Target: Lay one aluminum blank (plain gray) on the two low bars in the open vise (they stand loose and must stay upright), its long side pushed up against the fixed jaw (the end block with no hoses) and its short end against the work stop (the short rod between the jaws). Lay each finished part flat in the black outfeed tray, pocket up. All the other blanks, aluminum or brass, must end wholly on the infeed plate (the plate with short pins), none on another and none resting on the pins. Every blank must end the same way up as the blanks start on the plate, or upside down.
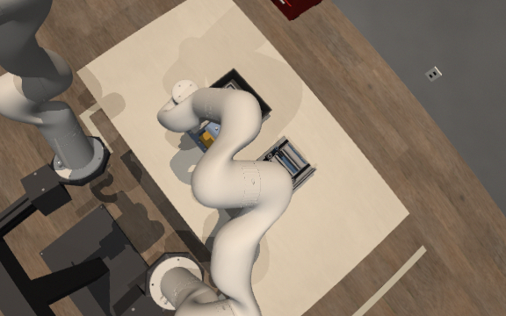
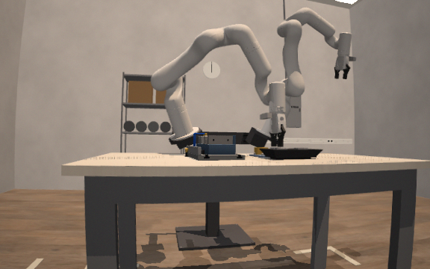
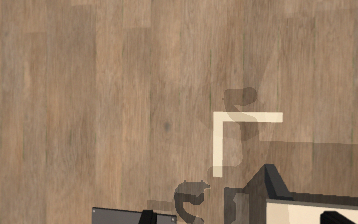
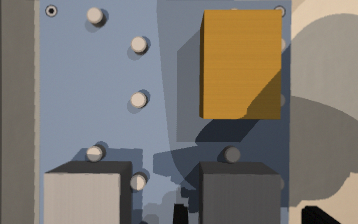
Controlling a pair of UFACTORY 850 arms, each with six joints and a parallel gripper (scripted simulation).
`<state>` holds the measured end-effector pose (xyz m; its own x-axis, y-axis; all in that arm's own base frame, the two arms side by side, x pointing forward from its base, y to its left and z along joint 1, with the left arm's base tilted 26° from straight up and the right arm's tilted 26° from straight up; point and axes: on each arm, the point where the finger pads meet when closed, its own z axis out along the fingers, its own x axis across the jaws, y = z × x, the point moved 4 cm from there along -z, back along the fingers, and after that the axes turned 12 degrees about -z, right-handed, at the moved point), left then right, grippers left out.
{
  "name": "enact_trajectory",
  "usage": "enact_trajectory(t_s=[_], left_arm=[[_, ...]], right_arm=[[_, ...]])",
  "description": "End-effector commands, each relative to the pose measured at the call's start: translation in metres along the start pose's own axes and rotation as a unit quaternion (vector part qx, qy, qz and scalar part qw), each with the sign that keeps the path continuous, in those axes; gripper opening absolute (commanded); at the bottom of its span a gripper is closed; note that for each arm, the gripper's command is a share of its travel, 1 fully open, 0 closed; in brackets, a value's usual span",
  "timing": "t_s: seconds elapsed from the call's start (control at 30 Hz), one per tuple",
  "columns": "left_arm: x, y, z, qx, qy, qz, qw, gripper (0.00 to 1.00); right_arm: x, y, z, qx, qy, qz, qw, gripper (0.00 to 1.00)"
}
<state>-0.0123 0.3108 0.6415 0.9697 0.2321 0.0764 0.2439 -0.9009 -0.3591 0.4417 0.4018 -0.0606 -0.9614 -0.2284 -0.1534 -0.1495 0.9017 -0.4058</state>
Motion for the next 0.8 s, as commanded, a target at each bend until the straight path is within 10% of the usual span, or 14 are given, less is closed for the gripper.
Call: enact_trajectory(t_s=[0.0, 0.77], left_arm=[[0.0, -0.0003, -0.0008, 0.001, 0.0, 0.0, 1.0, 1.0], [0.0, -0.0003, -0.0008, 0.001, 0.0, 0.0, 1.0, 1.0]], right_arm=[[-0.0008, 0.0005, 0.0011, -0.001, -0.001, 0.0, 1.0, 0.69], [-0.0008, 0.0005, 0.0108, -0.001, -0.001, 0.0, 1.0, 0.69]])
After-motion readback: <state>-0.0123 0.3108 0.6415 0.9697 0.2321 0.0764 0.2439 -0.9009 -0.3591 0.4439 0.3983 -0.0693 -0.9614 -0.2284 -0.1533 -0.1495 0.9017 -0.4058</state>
